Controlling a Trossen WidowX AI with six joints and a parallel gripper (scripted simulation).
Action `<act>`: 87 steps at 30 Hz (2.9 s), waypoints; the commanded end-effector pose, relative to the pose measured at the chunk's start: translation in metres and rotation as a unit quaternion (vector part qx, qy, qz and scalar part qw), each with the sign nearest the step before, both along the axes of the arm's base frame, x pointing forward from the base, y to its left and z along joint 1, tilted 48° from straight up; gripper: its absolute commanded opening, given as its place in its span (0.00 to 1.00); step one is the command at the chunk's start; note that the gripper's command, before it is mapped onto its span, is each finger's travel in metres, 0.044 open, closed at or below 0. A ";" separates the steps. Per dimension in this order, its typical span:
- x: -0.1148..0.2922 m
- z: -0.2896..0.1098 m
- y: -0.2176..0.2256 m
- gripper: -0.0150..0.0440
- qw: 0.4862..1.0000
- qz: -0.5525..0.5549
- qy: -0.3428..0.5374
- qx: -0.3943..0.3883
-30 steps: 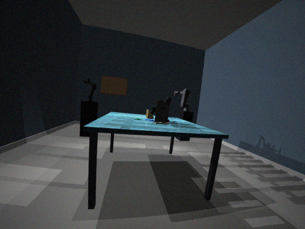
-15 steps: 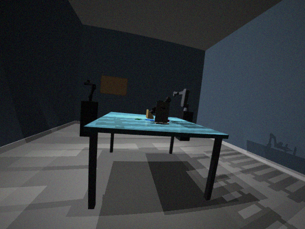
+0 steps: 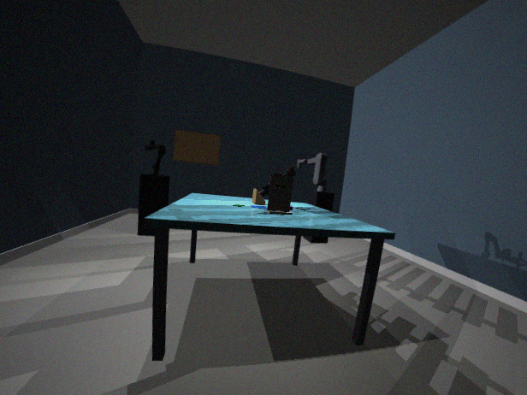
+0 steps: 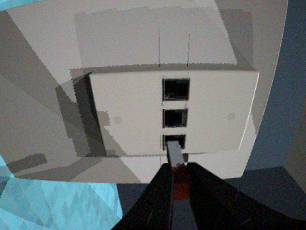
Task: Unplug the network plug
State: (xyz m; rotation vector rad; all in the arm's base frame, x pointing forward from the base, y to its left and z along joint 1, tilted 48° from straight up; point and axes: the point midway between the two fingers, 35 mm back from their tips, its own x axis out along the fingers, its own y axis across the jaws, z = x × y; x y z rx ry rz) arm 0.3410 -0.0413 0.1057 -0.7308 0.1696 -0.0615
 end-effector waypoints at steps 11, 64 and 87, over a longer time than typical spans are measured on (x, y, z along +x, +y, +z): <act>-0.010 -0.001 -0.001 0.25 1.000 0.002 0.000 -0.002; -0.036 0.026 -0.034 0.25 1.000 0.001 0.001 -0.002; -0.049 -0.002 -0.048 0.25 0.994 0.021 0.105 0.008</act>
